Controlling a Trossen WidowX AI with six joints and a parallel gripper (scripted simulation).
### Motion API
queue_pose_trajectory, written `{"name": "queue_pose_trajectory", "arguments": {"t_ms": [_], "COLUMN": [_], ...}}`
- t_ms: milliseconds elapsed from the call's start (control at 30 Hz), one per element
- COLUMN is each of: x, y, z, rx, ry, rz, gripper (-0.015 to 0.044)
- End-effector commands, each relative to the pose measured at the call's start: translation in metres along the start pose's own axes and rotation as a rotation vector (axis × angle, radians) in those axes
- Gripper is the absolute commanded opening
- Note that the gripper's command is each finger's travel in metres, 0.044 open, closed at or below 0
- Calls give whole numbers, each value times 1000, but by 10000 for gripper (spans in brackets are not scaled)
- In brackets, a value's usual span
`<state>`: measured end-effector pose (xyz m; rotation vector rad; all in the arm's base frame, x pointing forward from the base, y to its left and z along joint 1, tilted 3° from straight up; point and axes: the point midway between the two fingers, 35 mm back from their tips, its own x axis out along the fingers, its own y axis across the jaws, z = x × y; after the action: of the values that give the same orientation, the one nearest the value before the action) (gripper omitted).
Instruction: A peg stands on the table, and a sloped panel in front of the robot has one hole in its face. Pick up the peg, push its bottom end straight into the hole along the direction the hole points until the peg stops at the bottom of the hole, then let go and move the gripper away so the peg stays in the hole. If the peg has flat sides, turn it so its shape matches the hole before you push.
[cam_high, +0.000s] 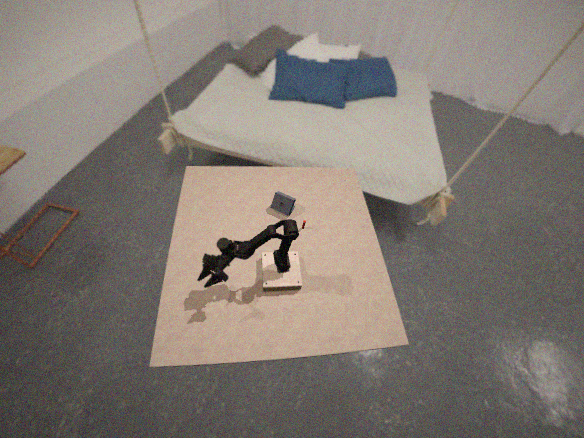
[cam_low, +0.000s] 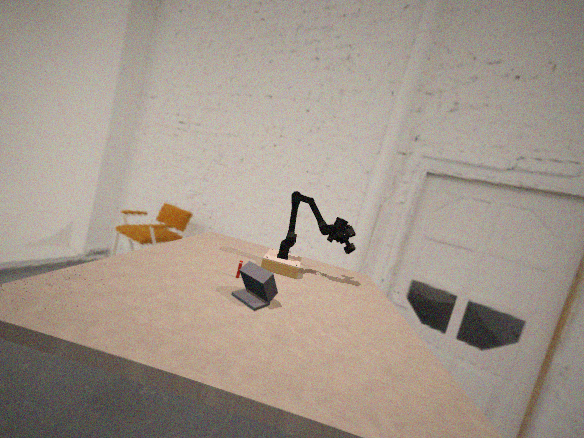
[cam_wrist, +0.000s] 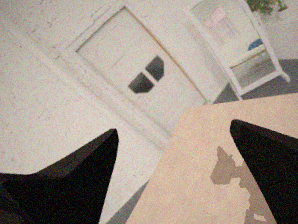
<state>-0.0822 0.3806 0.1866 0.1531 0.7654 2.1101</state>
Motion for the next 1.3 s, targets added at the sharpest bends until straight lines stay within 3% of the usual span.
{"name": "queue_pose_trajectory", "arguments": {"t_ms": [0,600,1267], "x": [0,-43,-120], "y": [-1,-80,-157], "z": [0,34,58], "rx": [2,247,498], "ry": [-1,-100,-251], "rz": [-3,-263,-543], "gripper": [426,440,440]}}
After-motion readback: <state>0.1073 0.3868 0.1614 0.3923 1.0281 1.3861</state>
